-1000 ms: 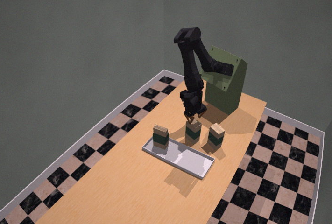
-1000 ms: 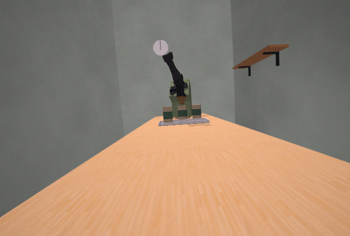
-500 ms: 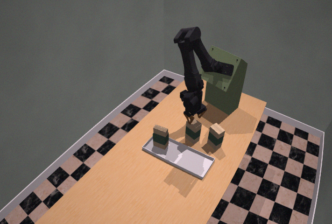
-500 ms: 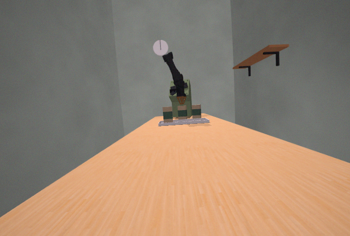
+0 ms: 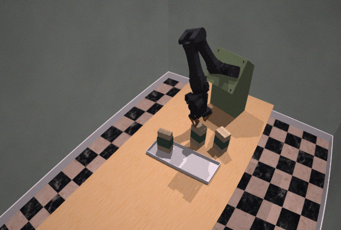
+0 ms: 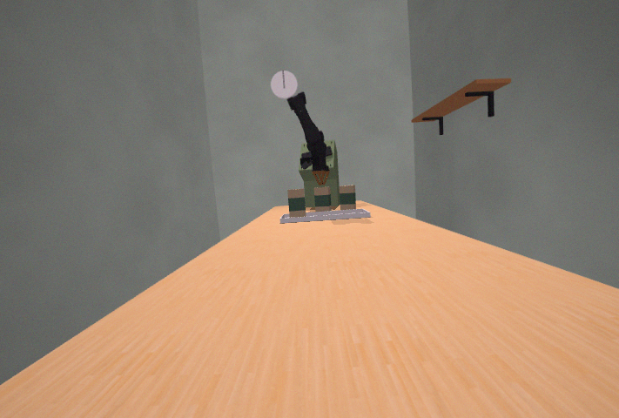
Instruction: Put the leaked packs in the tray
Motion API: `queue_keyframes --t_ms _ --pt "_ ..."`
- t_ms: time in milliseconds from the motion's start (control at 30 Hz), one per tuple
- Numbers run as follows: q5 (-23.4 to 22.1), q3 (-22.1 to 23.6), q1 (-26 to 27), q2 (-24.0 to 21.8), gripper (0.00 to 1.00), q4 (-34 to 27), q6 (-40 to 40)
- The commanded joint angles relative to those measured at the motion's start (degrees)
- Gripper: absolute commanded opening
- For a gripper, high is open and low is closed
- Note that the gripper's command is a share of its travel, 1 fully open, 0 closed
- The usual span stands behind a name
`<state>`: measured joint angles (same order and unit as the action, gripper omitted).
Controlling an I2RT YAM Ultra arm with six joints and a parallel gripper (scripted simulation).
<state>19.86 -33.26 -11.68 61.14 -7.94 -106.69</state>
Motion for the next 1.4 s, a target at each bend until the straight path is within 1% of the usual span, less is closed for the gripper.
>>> queue_keyframes --t_ms 0,500,600,733,1000,1233,1300,1367 --pt "-0.01 0.78 0.51 -0.81 0.79 0.4 0.51" --pt "-0.02 1.06 0.73 -0.96 0.79 0.56 0.55" --pt "-0.18 1.16 0.81 0.67 0.79 0.98 0.6" --pt "-0.45 1.29 0.96 1.13 0.79 1.36 0.68" --pt "-1.65 1.33 2.27 4.74 0.79 5.21 1.47" --pt "-2.75 -1.05 3.67 9.28 0.79 9.81 2.38" --pt "-2.75 -1.05 3.67 9.28 0.79 9.81 2.38" --pt "-3.02 -1.45 4.0 10.43 0.79 10.94 2.58"
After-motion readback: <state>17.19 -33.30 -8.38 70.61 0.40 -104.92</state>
